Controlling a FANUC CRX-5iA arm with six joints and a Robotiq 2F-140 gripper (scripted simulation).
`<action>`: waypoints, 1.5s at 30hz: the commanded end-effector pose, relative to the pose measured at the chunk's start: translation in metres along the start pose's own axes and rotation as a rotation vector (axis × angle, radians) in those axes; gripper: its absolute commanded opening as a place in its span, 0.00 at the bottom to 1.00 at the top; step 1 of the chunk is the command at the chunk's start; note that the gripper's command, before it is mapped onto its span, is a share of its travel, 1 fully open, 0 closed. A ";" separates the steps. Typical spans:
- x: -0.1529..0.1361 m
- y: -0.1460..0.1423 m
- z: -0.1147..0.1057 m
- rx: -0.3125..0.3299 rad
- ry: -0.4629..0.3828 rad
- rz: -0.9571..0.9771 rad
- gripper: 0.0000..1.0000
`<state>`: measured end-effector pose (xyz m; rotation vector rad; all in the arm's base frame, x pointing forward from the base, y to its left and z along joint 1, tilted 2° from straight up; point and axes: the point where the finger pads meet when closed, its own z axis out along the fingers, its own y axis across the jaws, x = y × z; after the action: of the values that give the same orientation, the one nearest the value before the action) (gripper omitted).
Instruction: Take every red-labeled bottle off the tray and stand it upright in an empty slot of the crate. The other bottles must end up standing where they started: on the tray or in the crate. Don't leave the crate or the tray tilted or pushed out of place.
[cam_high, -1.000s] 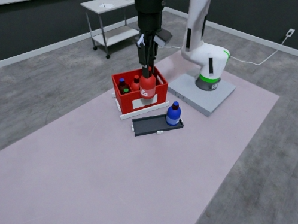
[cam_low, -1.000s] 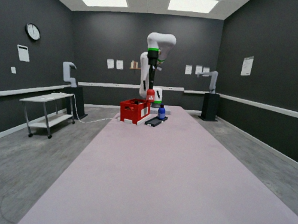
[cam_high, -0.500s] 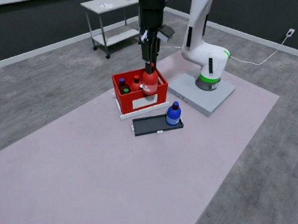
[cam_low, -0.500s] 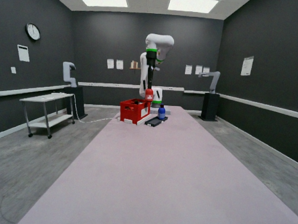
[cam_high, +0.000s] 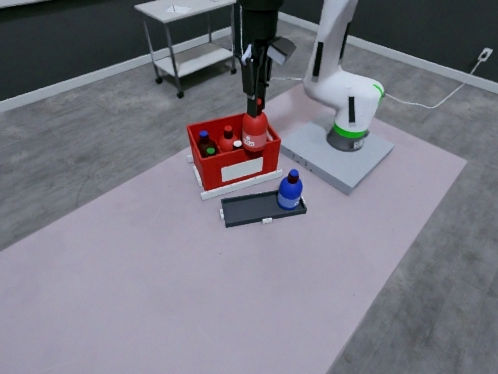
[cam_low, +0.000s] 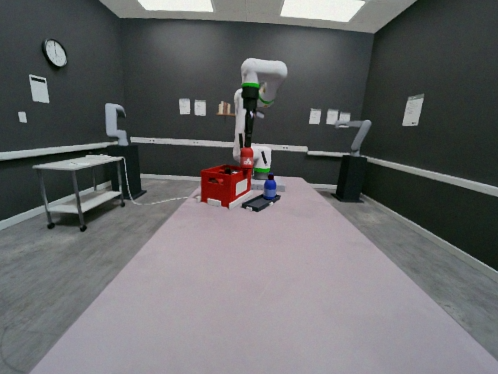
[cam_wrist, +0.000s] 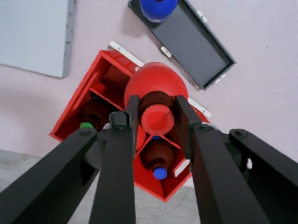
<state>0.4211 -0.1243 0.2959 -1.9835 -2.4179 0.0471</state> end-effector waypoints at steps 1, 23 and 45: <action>-0.002 -0.008 -0.001 -0.001 -0.001 0.000 0.10; -0.009 -0.044 -0.001 -0.001 -0.001 0.000 0.10; -0.014 -0.067 -0.001 -0.001 -0.001 0.000 0.10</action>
<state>0.3589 -0.1500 0.2982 -1.9835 -2.4180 0.0469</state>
